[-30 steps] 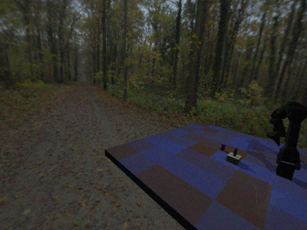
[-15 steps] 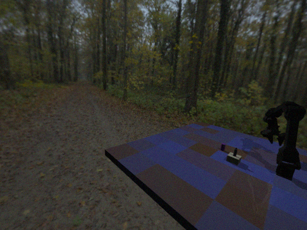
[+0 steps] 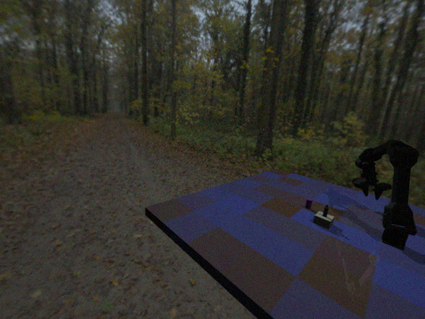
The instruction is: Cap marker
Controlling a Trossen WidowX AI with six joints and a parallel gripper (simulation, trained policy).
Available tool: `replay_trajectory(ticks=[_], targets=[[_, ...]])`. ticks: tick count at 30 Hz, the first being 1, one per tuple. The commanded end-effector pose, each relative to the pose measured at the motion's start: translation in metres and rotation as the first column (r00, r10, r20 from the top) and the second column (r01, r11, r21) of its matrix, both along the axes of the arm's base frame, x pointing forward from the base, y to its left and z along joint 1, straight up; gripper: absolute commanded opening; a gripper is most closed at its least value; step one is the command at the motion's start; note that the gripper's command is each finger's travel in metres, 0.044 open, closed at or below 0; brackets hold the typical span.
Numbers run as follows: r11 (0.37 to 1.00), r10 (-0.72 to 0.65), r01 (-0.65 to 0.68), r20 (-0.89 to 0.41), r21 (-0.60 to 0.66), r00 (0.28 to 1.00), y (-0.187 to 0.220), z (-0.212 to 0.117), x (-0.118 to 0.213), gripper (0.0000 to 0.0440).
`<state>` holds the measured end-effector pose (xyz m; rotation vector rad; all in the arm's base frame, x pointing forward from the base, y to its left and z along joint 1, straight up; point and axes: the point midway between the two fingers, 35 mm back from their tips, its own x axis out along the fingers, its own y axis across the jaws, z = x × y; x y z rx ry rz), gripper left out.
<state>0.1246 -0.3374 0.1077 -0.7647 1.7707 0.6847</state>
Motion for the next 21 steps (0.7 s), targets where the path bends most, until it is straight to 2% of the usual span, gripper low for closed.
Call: replay_trajectory(ticks=[1,21], targets=[[1.0,-0.004,0.004,0.015,-0.001,1.0,0.001,-0.003,0.012,0.0302],[1.0,-0.018,0.02,0.093,-0.023,0.996,0.019,0.0,0.072,0.0304]])
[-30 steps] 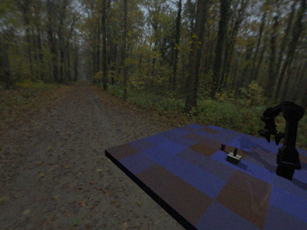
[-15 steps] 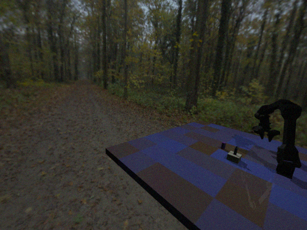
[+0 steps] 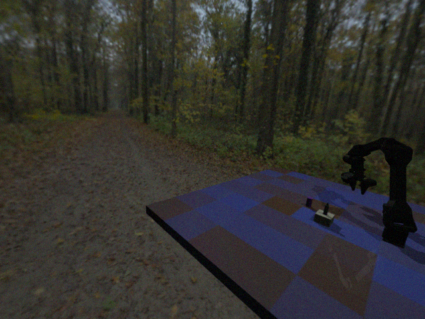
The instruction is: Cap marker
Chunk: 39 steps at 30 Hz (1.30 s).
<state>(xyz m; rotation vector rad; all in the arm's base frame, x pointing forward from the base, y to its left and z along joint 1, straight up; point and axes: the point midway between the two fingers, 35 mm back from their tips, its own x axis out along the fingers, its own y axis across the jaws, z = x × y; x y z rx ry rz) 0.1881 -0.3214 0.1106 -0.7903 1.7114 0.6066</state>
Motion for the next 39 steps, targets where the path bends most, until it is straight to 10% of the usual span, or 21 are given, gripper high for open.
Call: replay_trajectory(ticks=[1,39], targets=[[1.0,-0.005,0.005,0.011,0.007,1.0,0.005,-0.002,0.011,0.0304],[0.999,-0.034,0.03,0.128,0.035,0.991,0.076,0.006,0.113,0.0308]])
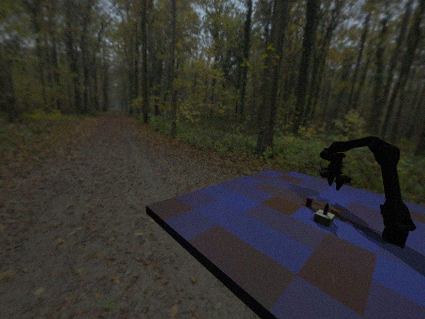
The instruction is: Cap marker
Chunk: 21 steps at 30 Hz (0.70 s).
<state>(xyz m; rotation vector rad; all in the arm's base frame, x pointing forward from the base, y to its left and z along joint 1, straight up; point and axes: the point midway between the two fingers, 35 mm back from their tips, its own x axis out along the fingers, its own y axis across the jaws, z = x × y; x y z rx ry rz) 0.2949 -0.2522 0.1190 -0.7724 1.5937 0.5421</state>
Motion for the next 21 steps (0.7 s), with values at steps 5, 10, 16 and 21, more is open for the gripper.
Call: replay_trajectory(ticks=[5,10,16,21], targets=[[1.0,-0.003,0.003,0.009,0.023,1.0,0.019,-0.002,0.017,0.0308],[0.999,-0.001,0.001,0.015,0.037,1.0,0.032,-0.002,0.026,0.0307],[0.998,0.003,-0.004,0.017,0.058,1.0,0.049,-0.003,0.036,0.0306],[0.997,0.009,-0.01,0.015,0.079,1.0,0.064,-0.004,0.042,0.0305]])
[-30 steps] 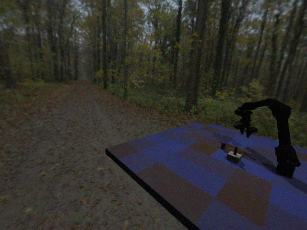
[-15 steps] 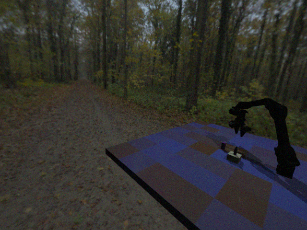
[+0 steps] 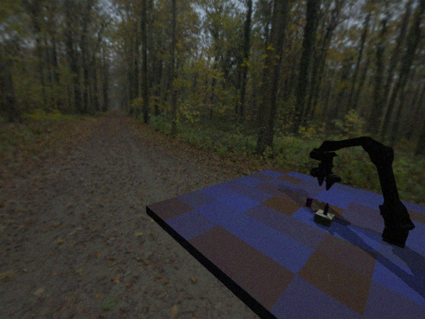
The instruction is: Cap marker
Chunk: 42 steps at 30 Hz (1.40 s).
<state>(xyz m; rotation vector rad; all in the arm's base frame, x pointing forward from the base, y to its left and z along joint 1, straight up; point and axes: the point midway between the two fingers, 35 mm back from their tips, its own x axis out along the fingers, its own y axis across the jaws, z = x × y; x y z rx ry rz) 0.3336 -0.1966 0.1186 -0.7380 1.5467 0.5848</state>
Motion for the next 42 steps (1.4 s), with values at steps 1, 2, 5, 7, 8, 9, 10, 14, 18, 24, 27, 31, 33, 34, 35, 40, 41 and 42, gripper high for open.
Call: replay_trajectory(ticks=[1,2,5,7,8,9,10,14,18,24,27,31,33,34,35,40,41,42], targets=[[1.0,0.002,-0.002,-0.009,0.022,1.0,0.012,-0.004,0.005,0.0305],[1.0,0.004,-0.004,-0.009,0.026,1.0,0.015,-0.004,0.006,0.0304],[0.999,0.01,-0.009,-0.012,0.039,1.0,0.024,-0.005,0.009,0.0304],[0.999,0.015,-0.014,-0.014,0.049,1.0,0.031,-0.005,0.011,0.0303],[0.998,0.017,-0.016,-0.015,0.053,1.0,0.034,-0.005,0.012,0.0303],[0.998,0.02,-0.019,-0.016,0.058,1.0,0.037,-0.005,0.013,0.0302],[0.998,0.023,-0.022,-0.017,0.062,1.0,0.04,-0.006,0.013,0.0302],[0.996,0.036,-0.035,-0.022,0.081,0.999,0.054,-0.006,0.017,0.03],[0.994,0.053,-0.05,-0.027,0.099,0.998,0.068,-0.006,0.02,0.0299],[0.989,0.085,-0.08,-0.036,0.126,0.996,0.09,-0.007,0.023,0.0296],[0.986,0.104,-0.098,-0.041,0.138,0.994,0.102,-0.007,0.024,0.0295],[0.98,0.133,-0.124,-0.049,0.153,0.99,0.116,-0.007,0.024,0.0293],[0.978,0.148,-0.138,-0.053,0.159,0.988,0.123,-0.008,0.024,0.0292],[0.976,0.156,-0.145,-0.056,0.162,0.986,0.127,-0.008,0.024,0.0292],[0.974,0.164,-0.153,-0.058,0.165,0.985,0.13,-0.008,0.024,0.0291],[0.966,0.206,-0.192,-0.068,0.176,0.976,0.145,-0.011,0.024,0.0287],[0.964,0.215,-0.2,-0.071,0.178,0.974,0.148,-0.011,0.024,0.0286],[0.962,0.224,-0.208,-0.073,0.18,0.972,0.15,-0.012,0.023,0.0285]])
